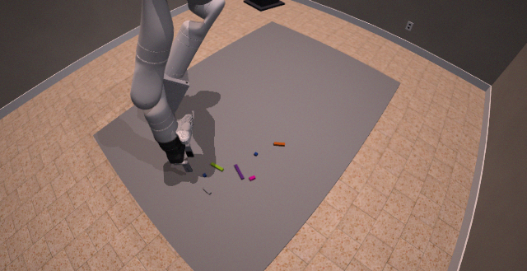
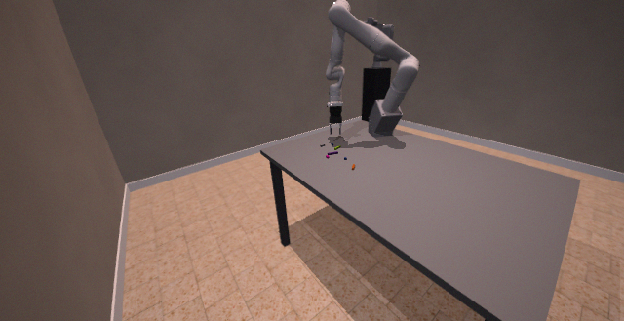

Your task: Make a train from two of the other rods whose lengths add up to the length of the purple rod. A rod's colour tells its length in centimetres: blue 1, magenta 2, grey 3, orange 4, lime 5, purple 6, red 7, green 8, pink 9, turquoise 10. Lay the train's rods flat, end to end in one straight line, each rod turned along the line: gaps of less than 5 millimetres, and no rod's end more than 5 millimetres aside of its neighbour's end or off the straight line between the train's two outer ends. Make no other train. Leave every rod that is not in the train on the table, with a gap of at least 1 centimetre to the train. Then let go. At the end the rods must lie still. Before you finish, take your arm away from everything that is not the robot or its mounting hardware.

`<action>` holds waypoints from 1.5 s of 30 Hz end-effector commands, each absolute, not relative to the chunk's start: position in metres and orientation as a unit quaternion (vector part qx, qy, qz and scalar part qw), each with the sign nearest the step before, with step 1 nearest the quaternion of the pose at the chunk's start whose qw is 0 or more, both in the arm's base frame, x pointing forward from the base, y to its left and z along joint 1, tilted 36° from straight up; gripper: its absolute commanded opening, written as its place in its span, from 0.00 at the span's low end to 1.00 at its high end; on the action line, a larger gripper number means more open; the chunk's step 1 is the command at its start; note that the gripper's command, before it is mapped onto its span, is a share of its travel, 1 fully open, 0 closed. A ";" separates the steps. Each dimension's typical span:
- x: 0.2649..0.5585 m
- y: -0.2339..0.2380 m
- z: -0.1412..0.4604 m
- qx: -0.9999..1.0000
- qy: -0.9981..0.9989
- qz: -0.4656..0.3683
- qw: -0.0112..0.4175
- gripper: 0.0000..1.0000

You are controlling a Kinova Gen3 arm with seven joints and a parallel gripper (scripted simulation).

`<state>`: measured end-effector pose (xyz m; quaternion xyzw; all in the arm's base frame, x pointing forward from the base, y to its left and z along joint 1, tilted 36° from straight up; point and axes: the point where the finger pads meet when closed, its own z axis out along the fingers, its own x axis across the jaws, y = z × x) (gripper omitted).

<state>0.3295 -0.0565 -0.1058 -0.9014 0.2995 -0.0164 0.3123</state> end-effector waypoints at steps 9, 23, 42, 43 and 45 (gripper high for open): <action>0.330 -0.057 -0.106 -0.901 0.300 -0.017 0.312 1.00; 0.330 -0.057 -0.106 -0.901 0.300 -0.017 0.312 1.00; 0.349 -0.038 -0.086 -0.873 0.374 0.007 0.312 1.00; 0.351 -0.034 -0.083 -0.868 0.386 0.011 0.312 1.00; 0.357 -0.027 -0.077 -0.857 0.411 0.019 0.311 1.00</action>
